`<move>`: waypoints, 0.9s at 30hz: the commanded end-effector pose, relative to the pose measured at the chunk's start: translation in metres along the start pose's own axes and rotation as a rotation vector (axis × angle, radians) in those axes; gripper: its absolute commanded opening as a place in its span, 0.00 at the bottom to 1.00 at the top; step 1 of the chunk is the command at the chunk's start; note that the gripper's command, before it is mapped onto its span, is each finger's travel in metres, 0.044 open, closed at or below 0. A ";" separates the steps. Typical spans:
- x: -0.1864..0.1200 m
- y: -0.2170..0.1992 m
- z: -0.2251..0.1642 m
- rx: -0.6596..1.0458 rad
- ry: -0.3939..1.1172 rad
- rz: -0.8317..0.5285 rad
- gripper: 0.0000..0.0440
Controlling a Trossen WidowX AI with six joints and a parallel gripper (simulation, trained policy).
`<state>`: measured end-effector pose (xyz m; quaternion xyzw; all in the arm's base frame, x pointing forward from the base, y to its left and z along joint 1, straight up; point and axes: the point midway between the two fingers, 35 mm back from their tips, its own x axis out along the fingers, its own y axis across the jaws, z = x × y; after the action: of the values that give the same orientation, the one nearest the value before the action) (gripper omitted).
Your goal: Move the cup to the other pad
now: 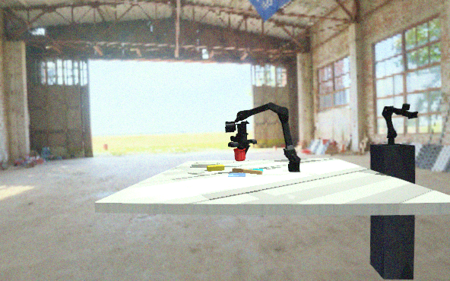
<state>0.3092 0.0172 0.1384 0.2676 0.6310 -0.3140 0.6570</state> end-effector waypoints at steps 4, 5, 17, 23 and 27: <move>-0.002 -0.012 0.008 0.035 -0.015 0.028 0.00; -0.002 -0.014 0.009 0.041 -0.017 0.031 0.00; 0.003 -0.038 0.022 0.109 -0.043 0.056 0.00; 0.008 -0.049 0.026 0.139 -0.054 0.063 0.00; 0.012 -0.057 0.028 0.158 -0.061 0.066 0.00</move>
<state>0.2881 -0.0392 0.1302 0.3257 0.5804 -0.3489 0.6598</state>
